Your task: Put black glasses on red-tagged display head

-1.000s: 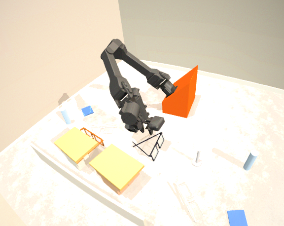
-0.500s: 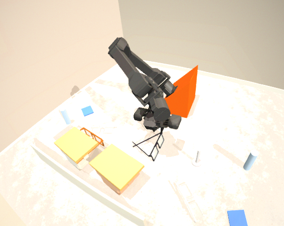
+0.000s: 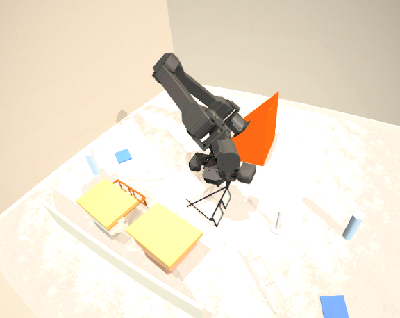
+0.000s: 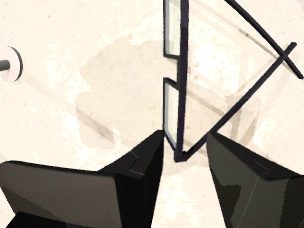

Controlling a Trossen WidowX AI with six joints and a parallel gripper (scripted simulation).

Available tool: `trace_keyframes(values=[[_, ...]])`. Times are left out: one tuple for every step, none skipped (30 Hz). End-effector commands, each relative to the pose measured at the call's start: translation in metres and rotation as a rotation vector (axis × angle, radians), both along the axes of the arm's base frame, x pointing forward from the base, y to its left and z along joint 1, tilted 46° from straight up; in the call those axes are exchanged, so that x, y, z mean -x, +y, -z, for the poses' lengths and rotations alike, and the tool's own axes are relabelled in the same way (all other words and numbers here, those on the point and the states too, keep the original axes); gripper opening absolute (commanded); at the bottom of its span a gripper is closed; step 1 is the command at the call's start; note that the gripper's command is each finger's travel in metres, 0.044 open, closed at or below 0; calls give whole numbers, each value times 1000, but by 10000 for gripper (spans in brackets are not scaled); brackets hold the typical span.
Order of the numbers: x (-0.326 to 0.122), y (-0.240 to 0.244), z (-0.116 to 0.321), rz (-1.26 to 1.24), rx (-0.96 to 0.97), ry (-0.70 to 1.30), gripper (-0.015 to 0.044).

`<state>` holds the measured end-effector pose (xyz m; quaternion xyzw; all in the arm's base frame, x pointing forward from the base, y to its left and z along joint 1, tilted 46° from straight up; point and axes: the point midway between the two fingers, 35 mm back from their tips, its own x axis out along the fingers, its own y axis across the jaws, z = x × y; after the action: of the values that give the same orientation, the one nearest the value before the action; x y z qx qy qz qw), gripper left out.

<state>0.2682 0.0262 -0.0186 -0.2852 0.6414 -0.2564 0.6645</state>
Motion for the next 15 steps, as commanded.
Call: trace_keyframes(values=[[1, -6, 6, -2, 6, 9, 120], [1, -7, 7, -2, 6, 9, 120], [1, -8, 8, -2, 6, 9, 120], [0, -9, 10, -2, 6, 9, 120], [0, -10, 11, -2, 6, 9, 120], [0, -11, 12, -2, 6, 9, 120], [0, -12, 13, -2, 6, 9, 120], [0, -13, 15, -2, 6, 9, 120], [0, -14, 16, -2, 6, 9, 120], [0, -15, 17, -2, 6, 9, 120], [0, -16, 18, -2, 6, 9, 120], [0, -17, 20, -2, 6, 9, 120], [-1, -18, 21, -2, 6, 9, 120], [-1, -19, 22, -2, 6, 9, 120], [-1, -21, 23, -2, 6, 9, 120]])
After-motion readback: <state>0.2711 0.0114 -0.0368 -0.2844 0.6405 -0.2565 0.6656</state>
